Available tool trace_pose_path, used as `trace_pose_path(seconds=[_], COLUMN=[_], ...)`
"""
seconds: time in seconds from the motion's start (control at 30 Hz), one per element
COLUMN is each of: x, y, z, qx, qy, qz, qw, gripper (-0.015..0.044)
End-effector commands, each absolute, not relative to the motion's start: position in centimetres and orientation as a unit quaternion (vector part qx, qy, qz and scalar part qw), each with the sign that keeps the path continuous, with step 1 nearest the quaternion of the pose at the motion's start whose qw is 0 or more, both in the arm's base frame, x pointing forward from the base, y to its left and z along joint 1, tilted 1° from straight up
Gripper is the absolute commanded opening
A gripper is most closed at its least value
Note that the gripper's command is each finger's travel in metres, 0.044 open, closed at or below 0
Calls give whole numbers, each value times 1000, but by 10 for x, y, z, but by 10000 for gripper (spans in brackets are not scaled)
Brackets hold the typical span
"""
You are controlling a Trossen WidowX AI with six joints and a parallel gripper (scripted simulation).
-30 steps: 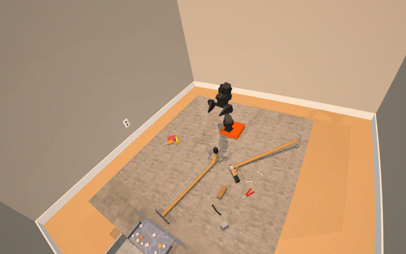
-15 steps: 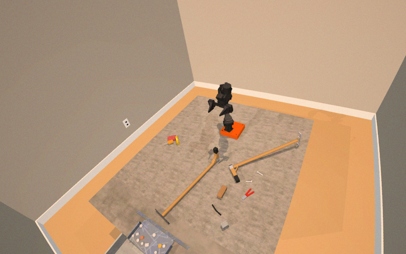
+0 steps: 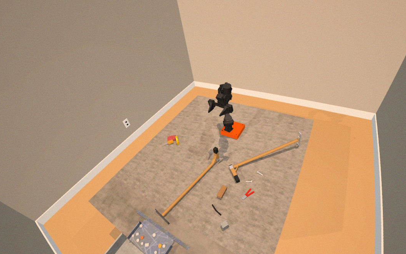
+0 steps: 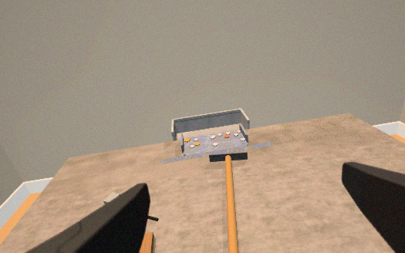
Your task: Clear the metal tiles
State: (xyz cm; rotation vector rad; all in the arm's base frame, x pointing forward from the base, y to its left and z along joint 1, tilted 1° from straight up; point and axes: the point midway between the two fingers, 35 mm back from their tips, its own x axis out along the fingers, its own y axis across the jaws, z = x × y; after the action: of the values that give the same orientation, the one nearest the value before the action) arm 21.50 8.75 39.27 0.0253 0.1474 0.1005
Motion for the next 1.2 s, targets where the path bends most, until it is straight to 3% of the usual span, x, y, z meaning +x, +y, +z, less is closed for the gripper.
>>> trace_pose_path(seconds=[0.0,1.17], x=[216,301], y=[88,129], z=[391,379], qx=[11,-18], qy=[74,176], qz=[48,37], qw=[996,984], gripper=[440,440])
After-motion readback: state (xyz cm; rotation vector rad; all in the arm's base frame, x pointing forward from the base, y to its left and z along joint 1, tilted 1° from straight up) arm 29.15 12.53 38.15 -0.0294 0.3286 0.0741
